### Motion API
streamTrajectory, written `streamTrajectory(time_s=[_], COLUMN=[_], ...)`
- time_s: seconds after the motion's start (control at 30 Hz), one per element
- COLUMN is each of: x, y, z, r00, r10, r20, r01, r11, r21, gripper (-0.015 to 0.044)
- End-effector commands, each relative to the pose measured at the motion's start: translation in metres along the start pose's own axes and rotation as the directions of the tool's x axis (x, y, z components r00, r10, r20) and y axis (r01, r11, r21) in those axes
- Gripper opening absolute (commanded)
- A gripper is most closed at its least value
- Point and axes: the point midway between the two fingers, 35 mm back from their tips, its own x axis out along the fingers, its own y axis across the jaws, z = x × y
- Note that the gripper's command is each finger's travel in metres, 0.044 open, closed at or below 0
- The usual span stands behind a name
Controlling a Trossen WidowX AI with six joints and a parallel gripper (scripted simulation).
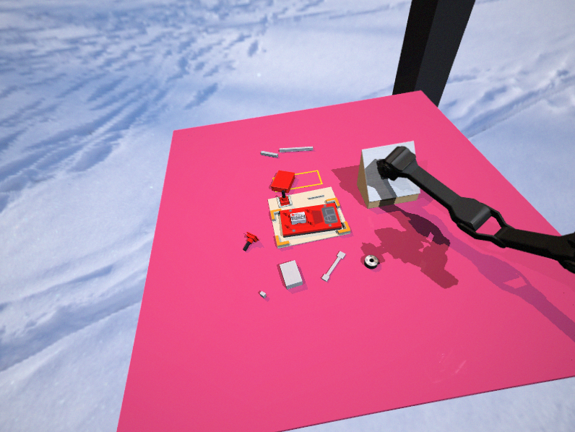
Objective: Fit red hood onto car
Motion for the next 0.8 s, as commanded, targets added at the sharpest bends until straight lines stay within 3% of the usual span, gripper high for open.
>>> streamTrajectory(time_s=[0.0,0.13,0.77], x=[0.001,0.019,0.094], y=[-0.001,-0.013,-0.105], z=[0.001,0.021,0.135], r00=[1.000,0.995,0.888], r10=[-0.005,-0.092,-0.338], r20=[0.001,0.027,0.311], r01=[0.005,0.091,0.441], r11=[1.000,0.995,0.819], r21=[0.002,0.030,-0.367], gripper=[0.0440,0.0440,0.0440])
